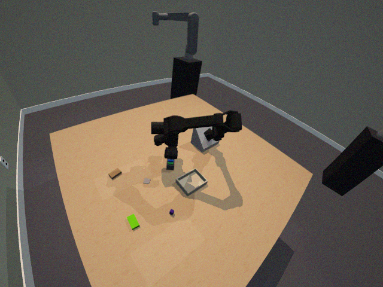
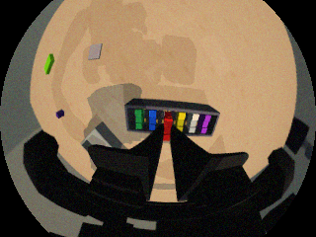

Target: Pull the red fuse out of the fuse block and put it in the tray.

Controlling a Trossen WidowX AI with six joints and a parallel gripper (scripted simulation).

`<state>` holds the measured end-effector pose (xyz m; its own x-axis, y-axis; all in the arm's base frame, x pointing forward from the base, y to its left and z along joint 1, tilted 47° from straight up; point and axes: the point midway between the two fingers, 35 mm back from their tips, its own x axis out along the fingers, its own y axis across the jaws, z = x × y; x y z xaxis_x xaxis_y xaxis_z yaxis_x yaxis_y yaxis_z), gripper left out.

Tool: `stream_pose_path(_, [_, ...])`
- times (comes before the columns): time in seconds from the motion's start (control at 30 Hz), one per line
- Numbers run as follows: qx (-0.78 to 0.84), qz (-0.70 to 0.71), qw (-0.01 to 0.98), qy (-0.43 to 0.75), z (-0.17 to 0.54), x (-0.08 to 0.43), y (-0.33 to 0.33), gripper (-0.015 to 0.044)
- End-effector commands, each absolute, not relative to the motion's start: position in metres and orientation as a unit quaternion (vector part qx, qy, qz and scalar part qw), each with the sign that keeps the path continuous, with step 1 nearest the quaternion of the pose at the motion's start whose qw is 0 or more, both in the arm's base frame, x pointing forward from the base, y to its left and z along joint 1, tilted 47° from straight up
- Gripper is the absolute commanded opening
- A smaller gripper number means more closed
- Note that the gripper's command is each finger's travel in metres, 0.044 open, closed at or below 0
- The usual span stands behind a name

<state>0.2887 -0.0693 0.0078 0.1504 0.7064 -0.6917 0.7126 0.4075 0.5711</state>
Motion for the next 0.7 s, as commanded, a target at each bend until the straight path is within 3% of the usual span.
stream_pose_path(0.0, [0.541, -0.002, 0.531, 0.652, 0.0098, 0.2887, -0.071, 0.0])
stream_pose_path(0.67, [0.542, -0.002, 0.53, 0.652, 0.0168, 0.2868, -0.0779, 0.0])
